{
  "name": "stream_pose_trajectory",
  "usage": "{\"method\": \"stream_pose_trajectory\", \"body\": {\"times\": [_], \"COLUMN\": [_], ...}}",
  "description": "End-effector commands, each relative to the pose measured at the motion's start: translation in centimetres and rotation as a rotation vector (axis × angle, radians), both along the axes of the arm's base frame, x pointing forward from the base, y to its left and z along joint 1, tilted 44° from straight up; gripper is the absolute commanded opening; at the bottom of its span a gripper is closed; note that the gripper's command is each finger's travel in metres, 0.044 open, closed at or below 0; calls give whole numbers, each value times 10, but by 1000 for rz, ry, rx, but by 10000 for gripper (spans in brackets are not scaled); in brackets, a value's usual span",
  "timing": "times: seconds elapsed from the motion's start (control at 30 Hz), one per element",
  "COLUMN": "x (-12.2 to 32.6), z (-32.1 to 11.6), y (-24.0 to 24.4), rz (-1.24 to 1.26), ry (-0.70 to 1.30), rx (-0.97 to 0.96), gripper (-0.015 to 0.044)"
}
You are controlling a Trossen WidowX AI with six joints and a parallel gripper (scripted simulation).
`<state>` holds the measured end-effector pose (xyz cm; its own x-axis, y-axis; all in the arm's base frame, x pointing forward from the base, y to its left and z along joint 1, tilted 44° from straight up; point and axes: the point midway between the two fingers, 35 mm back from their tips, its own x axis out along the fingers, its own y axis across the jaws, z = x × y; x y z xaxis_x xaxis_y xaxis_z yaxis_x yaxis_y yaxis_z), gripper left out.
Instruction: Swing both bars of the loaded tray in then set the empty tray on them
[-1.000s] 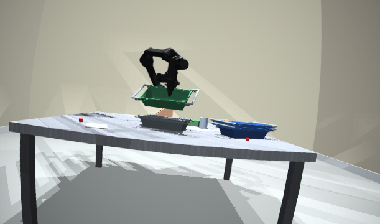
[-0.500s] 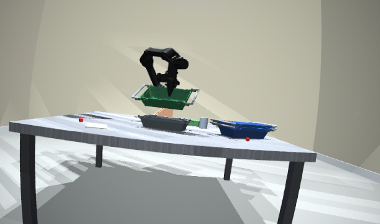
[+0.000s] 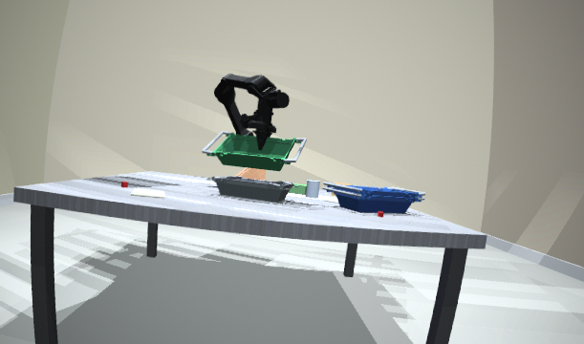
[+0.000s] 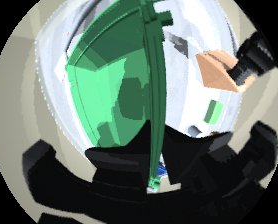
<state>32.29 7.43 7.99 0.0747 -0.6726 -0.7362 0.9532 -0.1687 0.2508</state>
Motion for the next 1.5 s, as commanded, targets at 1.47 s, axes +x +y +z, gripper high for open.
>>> {"method": "stream_pose_trajectory", "body": {"times": [1.47], "x": [-8], "z": [-42], "y": [-33], "rz": [18], "ry": [-13], "rx": [-7], "gripper": [0]}}
